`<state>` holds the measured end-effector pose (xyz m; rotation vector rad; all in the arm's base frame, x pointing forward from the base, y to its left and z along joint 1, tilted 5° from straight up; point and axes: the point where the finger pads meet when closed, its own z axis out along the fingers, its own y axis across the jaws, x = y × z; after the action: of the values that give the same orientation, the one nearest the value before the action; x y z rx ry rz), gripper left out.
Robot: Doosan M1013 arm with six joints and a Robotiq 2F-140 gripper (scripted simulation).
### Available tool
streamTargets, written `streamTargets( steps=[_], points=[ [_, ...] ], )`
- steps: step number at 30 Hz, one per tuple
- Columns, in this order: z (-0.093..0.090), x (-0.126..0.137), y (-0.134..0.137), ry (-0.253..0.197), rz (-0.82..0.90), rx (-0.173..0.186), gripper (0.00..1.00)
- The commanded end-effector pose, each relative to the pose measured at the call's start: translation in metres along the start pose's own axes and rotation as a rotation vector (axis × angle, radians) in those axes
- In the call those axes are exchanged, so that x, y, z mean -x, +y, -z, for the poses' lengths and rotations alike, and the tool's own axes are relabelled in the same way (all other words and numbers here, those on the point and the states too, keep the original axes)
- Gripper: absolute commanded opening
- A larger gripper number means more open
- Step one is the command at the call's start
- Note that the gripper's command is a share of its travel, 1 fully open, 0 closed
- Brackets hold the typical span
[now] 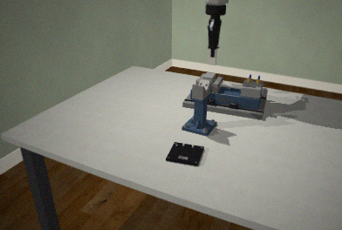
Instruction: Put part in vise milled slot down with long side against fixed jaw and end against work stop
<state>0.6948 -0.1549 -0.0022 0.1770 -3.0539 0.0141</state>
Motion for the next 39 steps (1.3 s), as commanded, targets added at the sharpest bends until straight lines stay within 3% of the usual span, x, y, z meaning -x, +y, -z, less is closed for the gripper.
streamTargets(
  steps=[1, 17, 39],
  points=[
    [-0.008, -0.001, -0.001, 0.002, 0.005, 0.003, 0.0],
    [-0.023, -0.001, -0.002, 0.002, 0.005, 0.003, 0.0],
    [-0.025, -0.001, -0.002, 0.002, 0.005, 0.003, 0.0]
  ],
)
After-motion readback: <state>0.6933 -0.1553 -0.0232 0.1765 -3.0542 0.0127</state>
